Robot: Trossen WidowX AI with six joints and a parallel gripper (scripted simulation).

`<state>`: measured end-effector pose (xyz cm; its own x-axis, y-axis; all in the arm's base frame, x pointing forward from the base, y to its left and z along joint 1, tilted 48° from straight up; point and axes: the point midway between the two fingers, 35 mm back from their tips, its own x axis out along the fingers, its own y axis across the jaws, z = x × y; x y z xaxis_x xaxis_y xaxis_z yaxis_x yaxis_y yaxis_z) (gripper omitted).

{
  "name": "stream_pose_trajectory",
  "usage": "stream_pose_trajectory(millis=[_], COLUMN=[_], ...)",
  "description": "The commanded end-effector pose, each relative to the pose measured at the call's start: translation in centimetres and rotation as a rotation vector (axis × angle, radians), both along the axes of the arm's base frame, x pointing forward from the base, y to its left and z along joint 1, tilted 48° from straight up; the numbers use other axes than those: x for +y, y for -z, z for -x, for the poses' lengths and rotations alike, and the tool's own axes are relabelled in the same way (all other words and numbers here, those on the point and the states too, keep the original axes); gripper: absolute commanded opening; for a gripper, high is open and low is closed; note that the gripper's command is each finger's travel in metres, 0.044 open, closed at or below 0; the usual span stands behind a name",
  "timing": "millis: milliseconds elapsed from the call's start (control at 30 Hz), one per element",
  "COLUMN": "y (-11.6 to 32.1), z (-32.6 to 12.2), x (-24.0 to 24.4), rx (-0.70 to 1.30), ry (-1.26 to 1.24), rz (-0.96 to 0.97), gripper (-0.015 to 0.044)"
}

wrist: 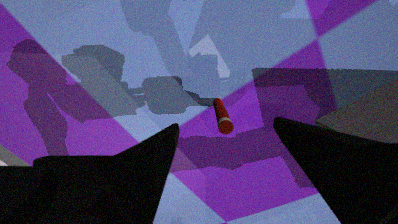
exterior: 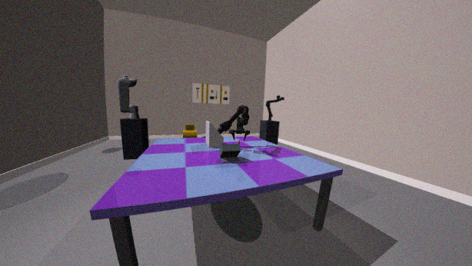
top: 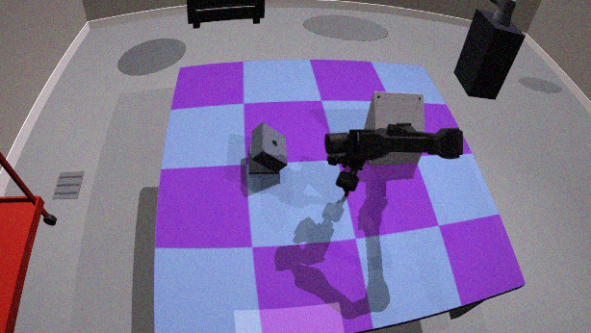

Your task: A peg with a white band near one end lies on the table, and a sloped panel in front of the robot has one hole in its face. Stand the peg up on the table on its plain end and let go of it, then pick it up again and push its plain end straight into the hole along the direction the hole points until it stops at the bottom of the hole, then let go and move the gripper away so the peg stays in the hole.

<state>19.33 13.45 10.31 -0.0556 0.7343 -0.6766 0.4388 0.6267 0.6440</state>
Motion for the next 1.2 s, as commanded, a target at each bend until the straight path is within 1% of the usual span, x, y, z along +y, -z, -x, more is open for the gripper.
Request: stream_pose_trajectory(millis=[0,800,1167], y=[0.7,2.7,2.5], z=[0.1,0.6,0.5], x=[0.6,3.1,3.0], rx=[0.006,0.007,0.003], ry=[0.001,0.001,-0.001], rz=[0.003,-0.006,-0.009], gripper=[0.0440,0.0440,0.0151])
